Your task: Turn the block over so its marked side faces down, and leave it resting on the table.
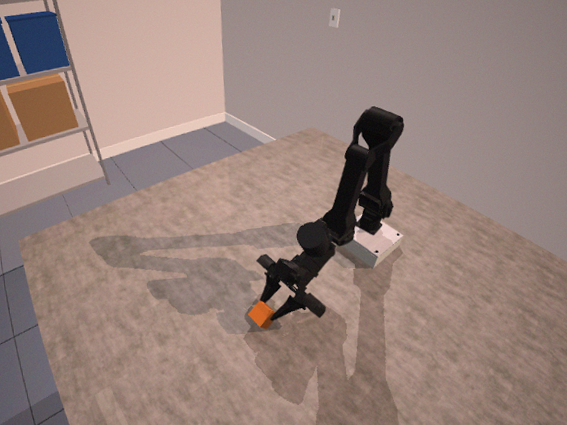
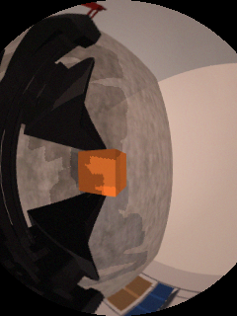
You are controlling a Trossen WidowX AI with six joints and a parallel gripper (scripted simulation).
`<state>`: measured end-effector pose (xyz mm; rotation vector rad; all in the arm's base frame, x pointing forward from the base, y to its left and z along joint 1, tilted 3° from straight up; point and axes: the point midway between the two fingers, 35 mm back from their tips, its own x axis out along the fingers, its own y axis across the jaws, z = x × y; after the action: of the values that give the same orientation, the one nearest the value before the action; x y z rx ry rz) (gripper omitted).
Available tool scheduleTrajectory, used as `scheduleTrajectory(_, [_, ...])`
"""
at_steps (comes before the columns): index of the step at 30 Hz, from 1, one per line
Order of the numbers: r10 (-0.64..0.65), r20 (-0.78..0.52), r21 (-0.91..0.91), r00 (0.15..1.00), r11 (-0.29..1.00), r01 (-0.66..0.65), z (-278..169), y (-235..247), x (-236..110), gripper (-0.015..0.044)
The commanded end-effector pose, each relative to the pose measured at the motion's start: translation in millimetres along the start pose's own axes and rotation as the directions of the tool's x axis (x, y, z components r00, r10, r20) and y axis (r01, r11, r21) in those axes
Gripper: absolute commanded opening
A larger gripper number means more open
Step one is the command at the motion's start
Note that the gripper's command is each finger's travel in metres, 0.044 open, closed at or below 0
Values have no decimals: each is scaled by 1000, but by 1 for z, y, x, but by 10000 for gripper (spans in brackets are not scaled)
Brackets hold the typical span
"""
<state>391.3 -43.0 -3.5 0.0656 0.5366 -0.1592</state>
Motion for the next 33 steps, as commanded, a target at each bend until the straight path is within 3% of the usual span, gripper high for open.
scheduleTrajectory(1, [-3,22,-2,1000,1000,3,-2,0,-2,0])
scheduleTrajectory(13, [-3,22,-2,1000,1000,3,-2,0,-2,0])
scheduleTrajectory(29, [-3,22,-2,1000,1000,3,-2,0,-2,420])
scheduleTrajectory(33, [-3,22,-2,1000,1000,3,-2,0,-2,440])
